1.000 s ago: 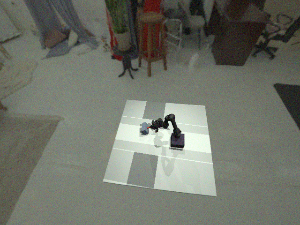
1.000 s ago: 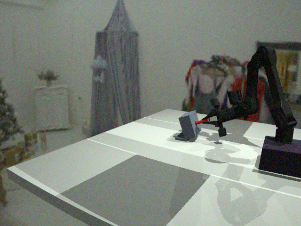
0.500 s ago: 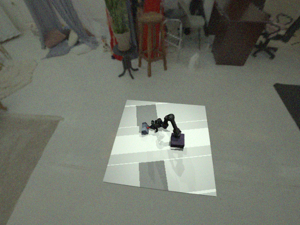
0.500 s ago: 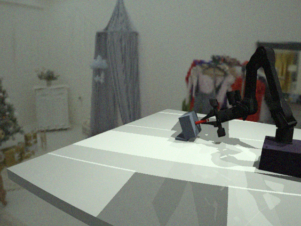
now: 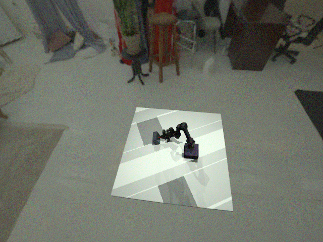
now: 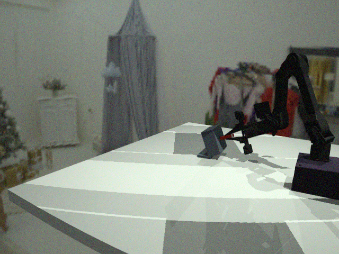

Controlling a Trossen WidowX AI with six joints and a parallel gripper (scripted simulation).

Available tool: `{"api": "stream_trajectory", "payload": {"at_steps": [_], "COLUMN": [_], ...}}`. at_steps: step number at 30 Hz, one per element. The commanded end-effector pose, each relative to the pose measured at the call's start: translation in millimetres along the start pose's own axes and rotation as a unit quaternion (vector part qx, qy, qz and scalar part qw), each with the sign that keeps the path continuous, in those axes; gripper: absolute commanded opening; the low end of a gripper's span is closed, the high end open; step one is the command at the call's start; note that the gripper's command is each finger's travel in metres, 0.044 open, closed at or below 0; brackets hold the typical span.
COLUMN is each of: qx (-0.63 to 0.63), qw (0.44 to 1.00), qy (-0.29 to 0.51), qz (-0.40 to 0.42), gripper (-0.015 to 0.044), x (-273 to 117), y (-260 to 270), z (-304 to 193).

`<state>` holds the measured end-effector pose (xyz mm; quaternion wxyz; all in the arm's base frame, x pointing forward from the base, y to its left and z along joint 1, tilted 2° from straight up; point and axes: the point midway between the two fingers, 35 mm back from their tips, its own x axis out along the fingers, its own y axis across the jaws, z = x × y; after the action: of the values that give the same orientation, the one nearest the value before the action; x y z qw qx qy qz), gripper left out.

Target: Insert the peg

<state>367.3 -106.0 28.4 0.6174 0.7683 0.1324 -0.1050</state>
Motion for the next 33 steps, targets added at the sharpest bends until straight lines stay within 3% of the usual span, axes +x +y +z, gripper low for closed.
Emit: {"api": "stream_trajectory", "payload": {"at_steps": [1, 26, 33], "qx": [0.003, 0.0, 0.0], "qw": [1.0, 1.0, 1.0], "qy": [-0.002, 0.0, 0.0], "qz": [0.0, 0.0, 0.0], "gripper": [0.0, 0.0, 0.0184], "x": [2.9, 6.4, 6.4], "y": [-0.2, 0.4, 0.4], "z": [1.1, 0.0, 0.0]}}
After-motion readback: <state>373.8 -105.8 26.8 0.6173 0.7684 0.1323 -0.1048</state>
